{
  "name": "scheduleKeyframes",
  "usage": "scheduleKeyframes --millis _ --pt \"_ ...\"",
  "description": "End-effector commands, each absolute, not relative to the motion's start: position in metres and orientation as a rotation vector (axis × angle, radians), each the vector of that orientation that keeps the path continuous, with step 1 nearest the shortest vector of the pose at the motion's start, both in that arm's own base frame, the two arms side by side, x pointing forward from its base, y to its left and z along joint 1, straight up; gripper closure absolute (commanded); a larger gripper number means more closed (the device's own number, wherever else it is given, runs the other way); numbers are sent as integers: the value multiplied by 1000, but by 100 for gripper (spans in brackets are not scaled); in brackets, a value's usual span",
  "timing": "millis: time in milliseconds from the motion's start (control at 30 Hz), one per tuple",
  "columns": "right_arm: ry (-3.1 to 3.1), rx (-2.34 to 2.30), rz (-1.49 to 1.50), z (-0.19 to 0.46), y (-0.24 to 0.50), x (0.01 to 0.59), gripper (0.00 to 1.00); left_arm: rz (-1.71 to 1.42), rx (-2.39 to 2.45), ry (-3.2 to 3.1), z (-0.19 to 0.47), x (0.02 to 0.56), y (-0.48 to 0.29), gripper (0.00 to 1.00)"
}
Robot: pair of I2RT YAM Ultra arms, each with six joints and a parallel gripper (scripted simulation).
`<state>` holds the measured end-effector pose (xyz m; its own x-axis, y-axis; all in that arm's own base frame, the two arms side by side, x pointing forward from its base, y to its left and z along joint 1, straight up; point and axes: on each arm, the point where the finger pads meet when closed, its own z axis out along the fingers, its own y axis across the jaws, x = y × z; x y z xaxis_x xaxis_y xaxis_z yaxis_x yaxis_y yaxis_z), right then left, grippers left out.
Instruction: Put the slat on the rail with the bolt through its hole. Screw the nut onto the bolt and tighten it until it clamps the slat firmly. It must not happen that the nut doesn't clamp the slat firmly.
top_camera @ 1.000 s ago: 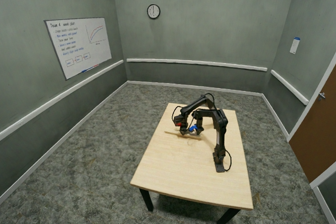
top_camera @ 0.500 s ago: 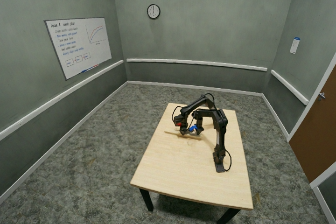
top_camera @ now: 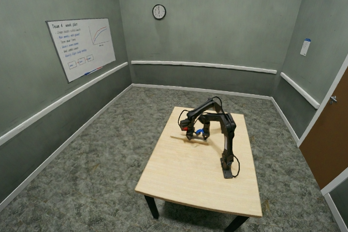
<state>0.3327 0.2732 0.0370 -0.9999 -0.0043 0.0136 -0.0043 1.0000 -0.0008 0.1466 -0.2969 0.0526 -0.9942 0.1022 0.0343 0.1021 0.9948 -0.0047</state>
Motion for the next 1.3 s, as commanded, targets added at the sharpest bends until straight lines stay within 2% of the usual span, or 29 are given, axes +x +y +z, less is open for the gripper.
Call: scheduleKeyframes --millis 0,433,1267 --pt "-3140 8 -11 42 274 335 28 -9 -440 -3087 56 144 -292 89" --pt "-3140 8 -11 42 274 335 28 16 -1214 -2877 56 143 -294 89" --pt "-3140 8 -11 42 274 335 28 23 -2288 -2158 56 144 -296 89"
